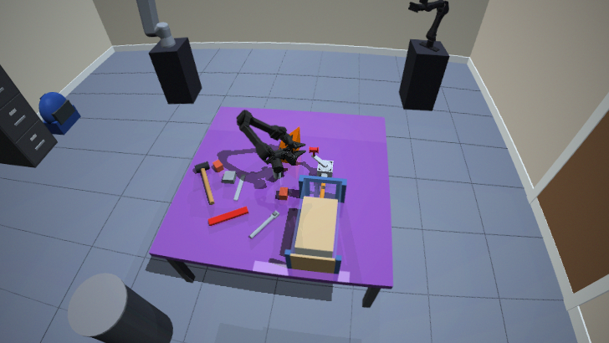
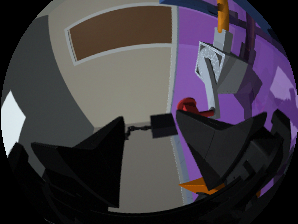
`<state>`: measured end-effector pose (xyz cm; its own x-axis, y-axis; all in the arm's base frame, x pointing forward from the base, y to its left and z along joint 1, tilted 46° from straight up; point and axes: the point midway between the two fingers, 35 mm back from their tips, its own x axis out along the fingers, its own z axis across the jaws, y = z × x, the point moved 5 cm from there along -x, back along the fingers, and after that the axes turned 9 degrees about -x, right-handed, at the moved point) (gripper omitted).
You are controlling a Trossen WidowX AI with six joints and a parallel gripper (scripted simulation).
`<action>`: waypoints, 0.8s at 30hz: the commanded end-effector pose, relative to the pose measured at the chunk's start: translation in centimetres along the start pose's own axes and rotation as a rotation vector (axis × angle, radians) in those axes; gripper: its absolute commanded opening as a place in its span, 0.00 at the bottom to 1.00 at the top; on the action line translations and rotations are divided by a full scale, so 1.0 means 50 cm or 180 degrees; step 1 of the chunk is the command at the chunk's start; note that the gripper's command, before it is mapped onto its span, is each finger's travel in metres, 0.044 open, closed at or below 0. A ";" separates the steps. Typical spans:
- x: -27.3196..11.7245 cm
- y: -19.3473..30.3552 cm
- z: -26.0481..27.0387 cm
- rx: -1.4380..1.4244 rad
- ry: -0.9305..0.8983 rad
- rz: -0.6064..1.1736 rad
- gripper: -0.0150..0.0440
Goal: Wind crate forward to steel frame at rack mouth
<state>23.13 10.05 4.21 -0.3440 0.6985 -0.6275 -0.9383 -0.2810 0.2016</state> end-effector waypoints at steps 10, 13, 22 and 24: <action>0.002 0.000 0.000 0.0017 0.0045 0.0035 0.66; 0.022 0.002 0.002 0.0158 0.0468 0.0330 0.53; 0.084 0.003 0.042 0.0363 0.3449 0.1113 0.25; 0.092 -0.004 0.066 0.0214 0.4166 0.1011 0.25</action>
<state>21.46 13.19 2.81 -0.5276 -0.0710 -0.8465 -0.8034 -0.2821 0.5244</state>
